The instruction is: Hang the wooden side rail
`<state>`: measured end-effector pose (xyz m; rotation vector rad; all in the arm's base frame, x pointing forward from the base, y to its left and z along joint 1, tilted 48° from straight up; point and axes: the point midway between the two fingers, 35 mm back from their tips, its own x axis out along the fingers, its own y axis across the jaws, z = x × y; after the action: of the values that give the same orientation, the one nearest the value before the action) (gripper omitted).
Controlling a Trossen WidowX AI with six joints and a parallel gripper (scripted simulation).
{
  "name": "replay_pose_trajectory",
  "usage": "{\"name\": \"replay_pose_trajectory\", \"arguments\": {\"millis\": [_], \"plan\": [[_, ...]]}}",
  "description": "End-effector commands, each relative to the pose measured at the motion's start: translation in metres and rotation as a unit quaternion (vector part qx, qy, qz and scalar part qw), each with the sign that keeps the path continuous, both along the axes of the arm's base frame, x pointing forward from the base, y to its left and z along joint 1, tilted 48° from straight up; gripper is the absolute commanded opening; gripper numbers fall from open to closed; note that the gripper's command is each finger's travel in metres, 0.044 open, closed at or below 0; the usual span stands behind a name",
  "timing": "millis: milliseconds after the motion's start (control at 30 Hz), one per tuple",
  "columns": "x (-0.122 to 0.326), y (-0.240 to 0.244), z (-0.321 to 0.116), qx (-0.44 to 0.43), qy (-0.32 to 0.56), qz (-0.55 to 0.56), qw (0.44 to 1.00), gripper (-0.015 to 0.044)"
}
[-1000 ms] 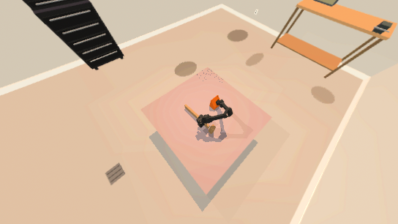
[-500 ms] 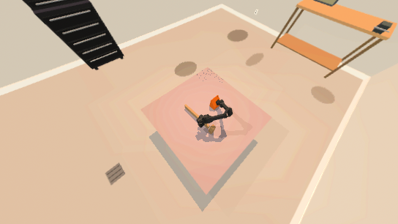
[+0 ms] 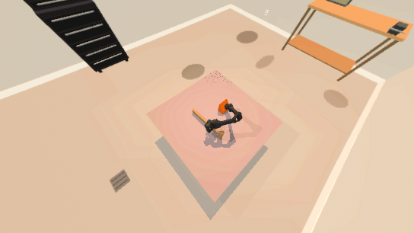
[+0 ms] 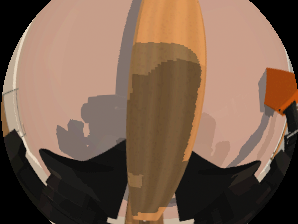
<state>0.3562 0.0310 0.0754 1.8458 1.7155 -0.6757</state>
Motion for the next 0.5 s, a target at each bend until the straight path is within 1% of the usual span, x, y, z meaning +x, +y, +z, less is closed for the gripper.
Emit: {"name": "replay_pose_trajectory", "arguments": {"millis": [0,467], "plan": [[0.0017,-0.0027,0.0021,0.000,-0.002,-0.006,1.000,0.0000],[0.0013,-0.0026,0.0042,0.000,-0.002,-0.006,1.000,0.0000]]}}
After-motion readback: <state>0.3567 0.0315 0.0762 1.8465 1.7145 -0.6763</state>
